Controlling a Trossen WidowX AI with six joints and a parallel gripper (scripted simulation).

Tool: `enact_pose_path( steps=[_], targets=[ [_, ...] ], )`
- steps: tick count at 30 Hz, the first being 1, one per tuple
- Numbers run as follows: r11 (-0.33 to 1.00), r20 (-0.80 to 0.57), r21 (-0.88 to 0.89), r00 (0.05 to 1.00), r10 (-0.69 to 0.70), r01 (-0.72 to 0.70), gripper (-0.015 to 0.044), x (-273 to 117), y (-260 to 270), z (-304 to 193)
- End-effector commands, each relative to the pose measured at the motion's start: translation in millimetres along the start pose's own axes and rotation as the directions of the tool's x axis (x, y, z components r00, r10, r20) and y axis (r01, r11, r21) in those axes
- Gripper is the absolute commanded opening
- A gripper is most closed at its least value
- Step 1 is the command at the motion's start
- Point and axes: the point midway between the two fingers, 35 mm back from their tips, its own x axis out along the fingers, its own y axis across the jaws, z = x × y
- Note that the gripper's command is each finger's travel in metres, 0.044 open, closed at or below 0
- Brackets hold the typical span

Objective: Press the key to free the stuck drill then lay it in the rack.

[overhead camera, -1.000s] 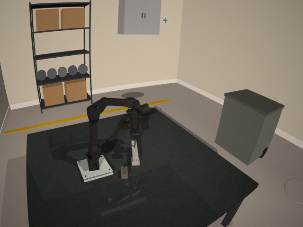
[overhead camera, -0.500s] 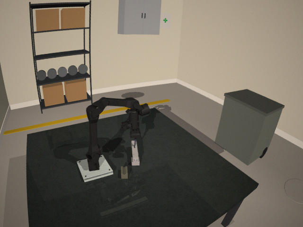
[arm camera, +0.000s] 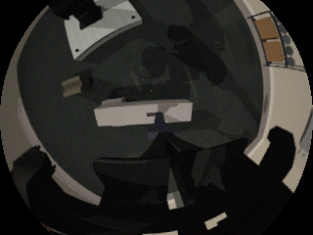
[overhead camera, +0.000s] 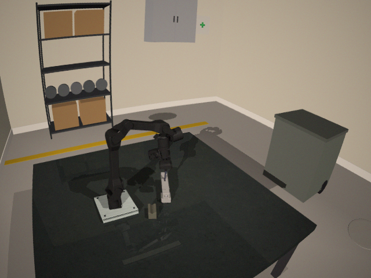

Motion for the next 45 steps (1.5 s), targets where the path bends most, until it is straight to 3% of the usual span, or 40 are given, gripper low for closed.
enact_pose_path(
  steps=[1, 31, 35, 41, 45],
  targets=[
    [1.0, 0.058, -0.01, 0.998, 0.011, -0.01, 0.0, 22.6, -4.2, 8.5],
    [1.0, 0.058, -0.01, 0.998, 0.011, -0.01, 0.0, 29.3, -6.0, 8.7],
    [1.0, 0.058, -0.01, 0.998, 0.011, -0.01, 0.0105, 12.6, -6.7, 4.5],
    [1.0, 0.058, -0.01, 0.998, 0.011, -0.011, 0.0263, -43.0, -4.8, -2.1],
    [1.0, 0.058, -0.01, 0.998, 0.012, -0.011, 0.0368, -50.1, -4.1, -2.1]
  ],
)
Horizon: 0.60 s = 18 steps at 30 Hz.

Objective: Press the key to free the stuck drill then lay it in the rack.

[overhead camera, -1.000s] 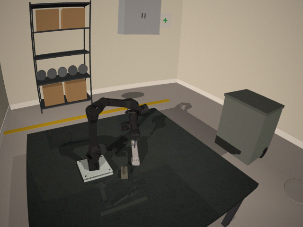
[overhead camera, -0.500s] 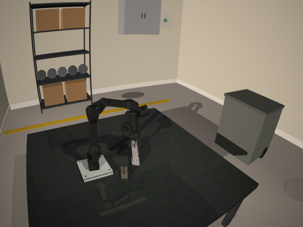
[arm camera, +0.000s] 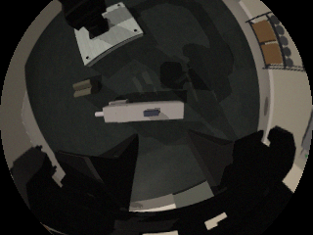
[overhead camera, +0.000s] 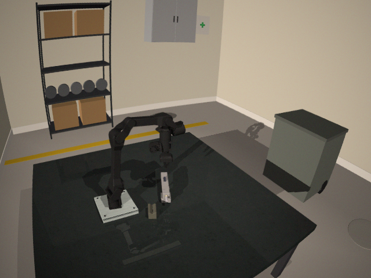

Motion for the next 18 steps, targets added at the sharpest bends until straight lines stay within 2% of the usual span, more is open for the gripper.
enact_pose_path(
  steps=[1, 3, 5, 7, 9, 13, 18],
  targets=[
    [1.0, 0.012, -0.003, 1.0, 0.0, 0.0, 0.0394, -10.5, 1.2, 1.1],
    [0.997, 0.0, 0.083, 1.0, 0.002, -0.002, 0.044, 2.5, 8.7, -3.1],
    [0.95, 0.001, 0.313, 1.0, 0.005, -0.005, 0.044, 18.2, 33.1, -10.4],
    [0.834, 0.003, 0.552, 1.0, 0.009, -0.009, 0.044, 36.0, 61.3, -15.0],
    [0.66, 0.005, 0.751, 1.0, 0.012, -0.011, 0.044, 53.8, 89.8, -15.4],
    [0.374, 0.008, 0.927, 1.0, 0.014, -0.013, 0.044, 76.2, 125.2, -10.2],
    [0.021, 0.012, 1.0, 1.0, 0.015, -0.012, 0.044, 99.8, 161.1, 2.6]
  ],
)
